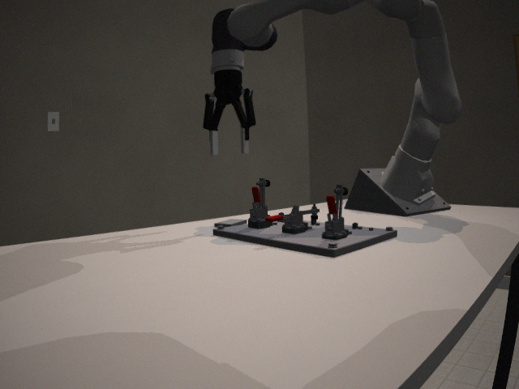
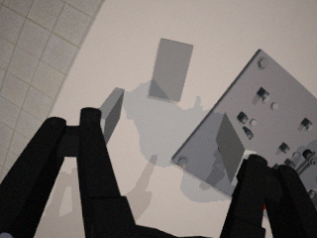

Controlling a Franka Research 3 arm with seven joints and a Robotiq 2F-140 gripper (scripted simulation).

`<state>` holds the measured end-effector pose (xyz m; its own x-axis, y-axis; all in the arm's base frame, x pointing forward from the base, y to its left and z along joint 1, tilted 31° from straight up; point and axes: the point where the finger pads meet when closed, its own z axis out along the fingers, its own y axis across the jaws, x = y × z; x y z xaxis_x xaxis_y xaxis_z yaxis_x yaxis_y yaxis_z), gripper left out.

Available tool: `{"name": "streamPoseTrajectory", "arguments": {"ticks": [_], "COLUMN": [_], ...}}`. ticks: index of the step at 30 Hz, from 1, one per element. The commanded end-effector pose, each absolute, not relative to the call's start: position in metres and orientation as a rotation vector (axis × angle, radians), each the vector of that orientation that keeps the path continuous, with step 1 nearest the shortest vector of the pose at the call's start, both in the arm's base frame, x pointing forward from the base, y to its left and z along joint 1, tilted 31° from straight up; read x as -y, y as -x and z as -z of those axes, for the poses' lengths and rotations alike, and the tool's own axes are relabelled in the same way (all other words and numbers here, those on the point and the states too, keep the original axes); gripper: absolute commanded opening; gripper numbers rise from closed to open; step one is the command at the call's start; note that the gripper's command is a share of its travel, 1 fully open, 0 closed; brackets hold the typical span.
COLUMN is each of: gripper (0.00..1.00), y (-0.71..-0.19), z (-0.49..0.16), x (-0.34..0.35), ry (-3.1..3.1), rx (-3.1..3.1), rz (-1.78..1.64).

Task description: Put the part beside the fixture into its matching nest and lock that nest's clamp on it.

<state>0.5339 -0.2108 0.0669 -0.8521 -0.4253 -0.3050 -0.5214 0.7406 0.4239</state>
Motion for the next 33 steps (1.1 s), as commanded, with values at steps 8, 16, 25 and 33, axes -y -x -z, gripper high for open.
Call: {"name": "streamPoseTrajectory", "arguments": {"ticks": [8,16,25,33], "gripper": [0.58,0.58,0.58,0.58], "y": [-0.534,-0.534,-0.535,-0.536], "z": [-0.067,-0.061,-0.045,-0.016], "x": [0.212,0.208,0.199,0.181], "ry": [0.764,0.764,0.764,0.764], "rx": [-2.752,-2.752,-2.752,-2.752], "rz": [-0.748,-0.748,-0.748,-0.748]}}
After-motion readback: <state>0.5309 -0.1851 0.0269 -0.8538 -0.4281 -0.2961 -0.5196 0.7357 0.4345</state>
